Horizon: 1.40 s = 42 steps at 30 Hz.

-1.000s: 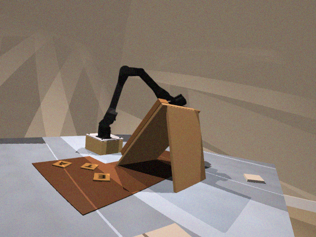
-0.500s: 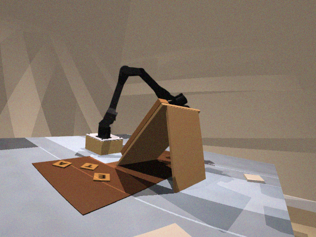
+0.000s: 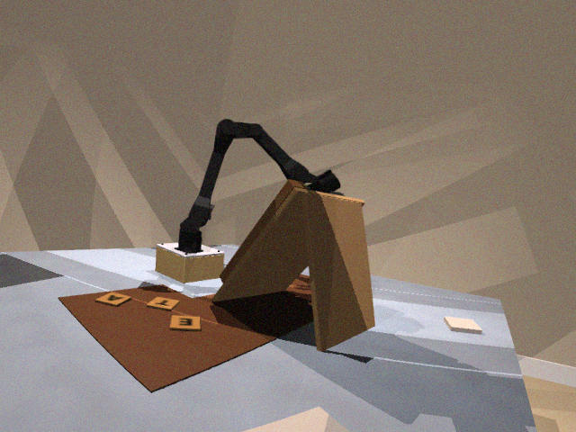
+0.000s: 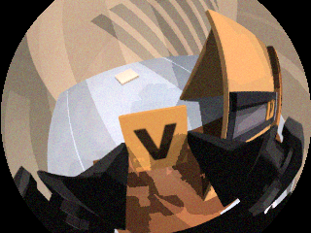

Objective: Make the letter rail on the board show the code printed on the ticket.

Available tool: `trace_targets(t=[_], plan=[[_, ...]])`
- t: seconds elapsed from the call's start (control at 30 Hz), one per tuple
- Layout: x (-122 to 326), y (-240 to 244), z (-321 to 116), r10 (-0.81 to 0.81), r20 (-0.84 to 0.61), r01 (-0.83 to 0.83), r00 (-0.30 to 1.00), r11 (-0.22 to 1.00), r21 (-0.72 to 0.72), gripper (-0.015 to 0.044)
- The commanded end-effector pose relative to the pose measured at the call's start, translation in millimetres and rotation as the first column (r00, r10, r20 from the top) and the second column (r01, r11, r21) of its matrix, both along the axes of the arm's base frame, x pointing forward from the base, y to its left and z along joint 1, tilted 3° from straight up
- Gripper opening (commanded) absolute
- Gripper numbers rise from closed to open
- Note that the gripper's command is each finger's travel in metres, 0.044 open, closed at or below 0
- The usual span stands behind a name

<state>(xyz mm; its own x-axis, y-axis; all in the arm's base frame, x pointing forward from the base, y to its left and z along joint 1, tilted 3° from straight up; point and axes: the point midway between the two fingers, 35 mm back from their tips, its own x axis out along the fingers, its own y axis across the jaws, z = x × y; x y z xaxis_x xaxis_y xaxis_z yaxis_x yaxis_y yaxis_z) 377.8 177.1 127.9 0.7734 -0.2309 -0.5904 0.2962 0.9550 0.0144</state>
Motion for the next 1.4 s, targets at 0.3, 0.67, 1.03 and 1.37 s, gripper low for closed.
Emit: trace_targets(t=[0.3, 0.67, 1.03, 1.37], plan=[[-1, -7, 2, -0.001, 0.004, 0.001, 1.000, 1.000, 0.001, 0.0000], [-3, -12, 2, -0.001, 0.004, 0.001, 1.000, 1.000, 0.000, 0.0000], [-5, -18, 2, -0.001, 0.004, 0.001, 1.000, 1.000, 0.000, 0.0000], [-6, -22, 2, -0.001, 0.004, 0.001, 1.000, 1.000, -0.001, 0.0000]])
